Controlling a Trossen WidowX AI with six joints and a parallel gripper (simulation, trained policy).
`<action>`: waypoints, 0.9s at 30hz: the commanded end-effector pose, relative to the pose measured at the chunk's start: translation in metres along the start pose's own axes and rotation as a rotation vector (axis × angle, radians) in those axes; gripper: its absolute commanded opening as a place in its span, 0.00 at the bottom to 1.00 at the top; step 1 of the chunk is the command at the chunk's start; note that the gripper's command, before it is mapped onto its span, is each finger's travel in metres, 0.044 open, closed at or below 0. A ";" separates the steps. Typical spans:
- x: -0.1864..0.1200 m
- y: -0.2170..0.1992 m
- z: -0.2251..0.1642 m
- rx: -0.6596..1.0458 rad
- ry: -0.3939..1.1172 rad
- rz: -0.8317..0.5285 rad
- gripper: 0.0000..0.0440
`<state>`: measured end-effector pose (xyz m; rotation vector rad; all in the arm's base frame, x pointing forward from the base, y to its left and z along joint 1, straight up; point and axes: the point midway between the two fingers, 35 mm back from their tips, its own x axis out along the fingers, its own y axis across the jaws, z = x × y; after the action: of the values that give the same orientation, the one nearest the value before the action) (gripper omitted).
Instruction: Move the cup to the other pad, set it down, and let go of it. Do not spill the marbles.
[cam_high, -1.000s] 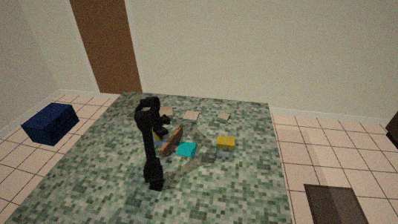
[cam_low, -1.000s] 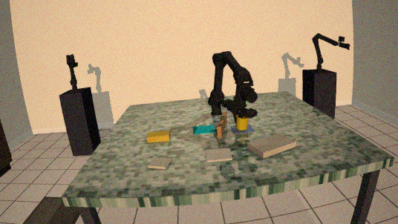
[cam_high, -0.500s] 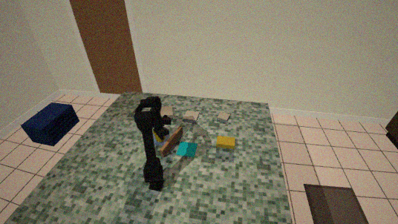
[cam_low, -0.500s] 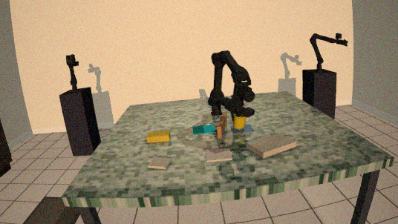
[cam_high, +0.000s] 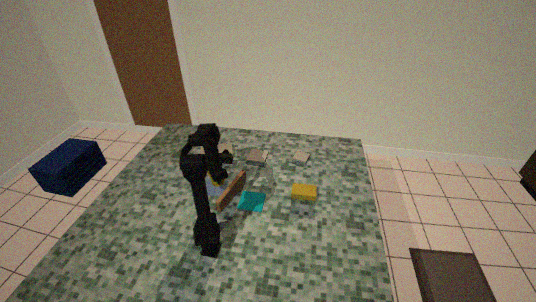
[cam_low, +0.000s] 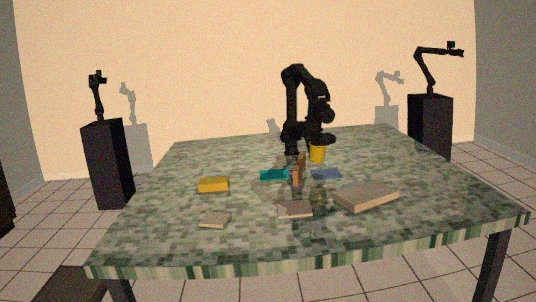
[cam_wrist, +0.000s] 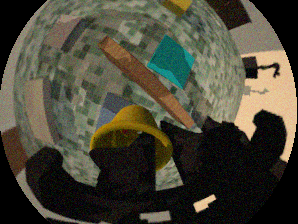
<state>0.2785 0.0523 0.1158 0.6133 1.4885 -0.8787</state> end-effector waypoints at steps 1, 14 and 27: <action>-0.016 -0.005 0.005 0.043 -0.006 0.036 0.00; -0.037 -0.017 0.032 0.165 -0.036 0.111 0.00; -0.042 -0.034 0.070 0.278 -0.076 0.178 0.00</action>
<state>0.2954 -0.0086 0.1610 0.8708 1.2681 -0.9612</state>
